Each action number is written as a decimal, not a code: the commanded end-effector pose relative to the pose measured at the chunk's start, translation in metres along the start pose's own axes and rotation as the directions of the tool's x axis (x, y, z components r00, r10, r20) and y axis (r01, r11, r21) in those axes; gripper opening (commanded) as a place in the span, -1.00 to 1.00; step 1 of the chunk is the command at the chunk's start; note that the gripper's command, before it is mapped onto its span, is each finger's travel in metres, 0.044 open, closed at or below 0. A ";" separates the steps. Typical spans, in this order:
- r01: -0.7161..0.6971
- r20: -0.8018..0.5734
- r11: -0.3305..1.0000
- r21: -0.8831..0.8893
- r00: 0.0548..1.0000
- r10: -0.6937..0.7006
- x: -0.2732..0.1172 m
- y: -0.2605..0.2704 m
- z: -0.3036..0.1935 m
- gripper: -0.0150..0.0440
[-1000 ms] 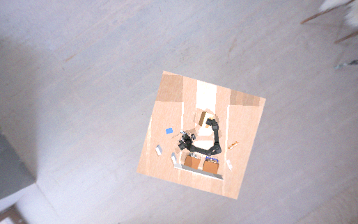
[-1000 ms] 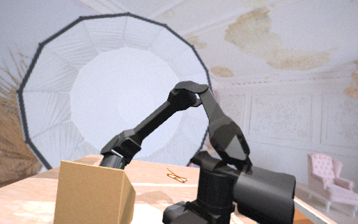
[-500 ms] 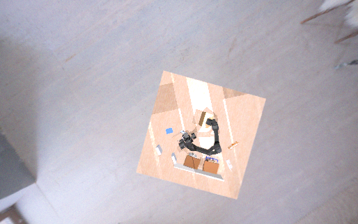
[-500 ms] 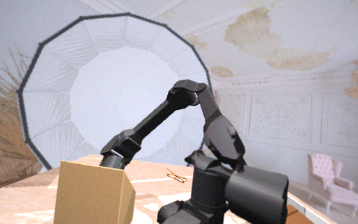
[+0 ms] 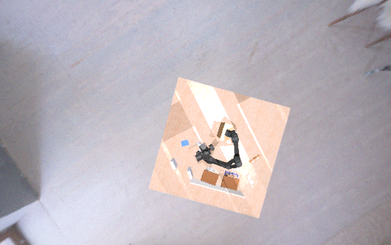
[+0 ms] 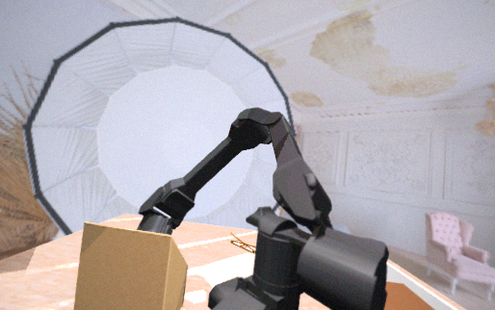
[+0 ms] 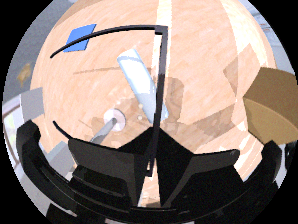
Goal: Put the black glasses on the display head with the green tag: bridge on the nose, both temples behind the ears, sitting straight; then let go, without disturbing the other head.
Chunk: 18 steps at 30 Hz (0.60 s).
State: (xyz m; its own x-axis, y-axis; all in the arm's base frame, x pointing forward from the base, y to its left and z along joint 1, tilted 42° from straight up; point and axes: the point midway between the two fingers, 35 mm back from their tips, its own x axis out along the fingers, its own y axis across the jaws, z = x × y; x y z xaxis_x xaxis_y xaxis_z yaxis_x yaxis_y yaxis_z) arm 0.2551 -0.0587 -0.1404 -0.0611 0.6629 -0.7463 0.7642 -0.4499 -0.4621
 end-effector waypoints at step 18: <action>-0.005 0.007 1.000 -0.001 1.000 0.005 -0.002 -0.005 0.019 -0.49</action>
State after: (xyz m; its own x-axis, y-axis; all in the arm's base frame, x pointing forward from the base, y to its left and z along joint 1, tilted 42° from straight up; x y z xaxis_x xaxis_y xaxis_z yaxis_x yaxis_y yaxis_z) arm 0.2426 -0.0662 -0.1437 -0.0582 0.6603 -0.7488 0.7659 -0.4515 -0.4577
